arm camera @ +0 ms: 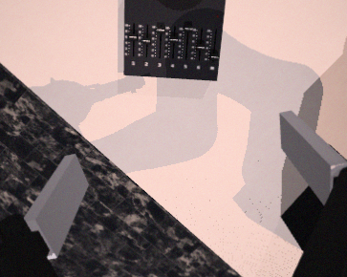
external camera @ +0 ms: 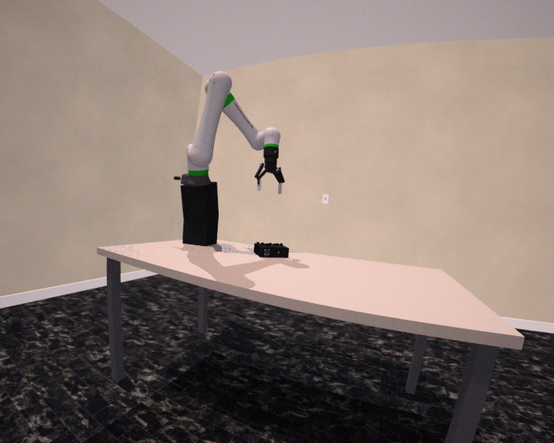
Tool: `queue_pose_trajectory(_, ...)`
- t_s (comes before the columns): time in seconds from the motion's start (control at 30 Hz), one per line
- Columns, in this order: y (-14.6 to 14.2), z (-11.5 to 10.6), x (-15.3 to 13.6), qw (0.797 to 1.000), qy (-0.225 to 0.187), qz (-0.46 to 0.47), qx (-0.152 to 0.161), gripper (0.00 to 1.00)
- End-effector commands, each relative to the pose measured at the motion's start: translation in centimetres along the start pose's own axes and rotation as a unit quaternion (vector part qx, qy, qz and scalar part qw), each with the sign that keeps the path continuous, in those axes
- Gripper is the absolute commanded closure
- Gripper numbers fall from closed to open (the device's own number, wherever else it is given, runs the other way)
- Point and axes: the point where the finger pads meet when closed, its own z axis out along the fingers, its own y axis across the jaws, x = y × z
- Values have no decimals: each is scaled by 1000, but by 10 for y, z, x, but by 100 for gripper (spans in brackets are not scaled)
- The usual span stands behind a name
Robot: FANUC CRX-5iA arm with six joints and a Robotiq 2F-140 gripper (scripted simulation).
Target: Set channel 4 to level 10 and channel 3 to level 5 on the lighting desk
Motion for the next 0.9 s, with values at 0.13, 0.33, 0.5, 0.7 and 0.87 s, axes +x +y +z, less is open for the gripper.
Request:
queue_pose_trajectory(0.13, -3, 30, 13, 983, -11, -185, 3, 0)
queue_pose_trajectory(0.33, -4, 58, 25, 944, -18, -329, 8, 0)
queue_pose_trajectory(0.5, -2, 99, 39, 904, -14, -428, 12, 0)
queue_pose_trajectory(0.7, 5, 146, 53, 831, -13, -556, 18, 0)
queue_pose_trajectory(0.87, 9, 164, 57, 787, -13, -616, 22, 0)
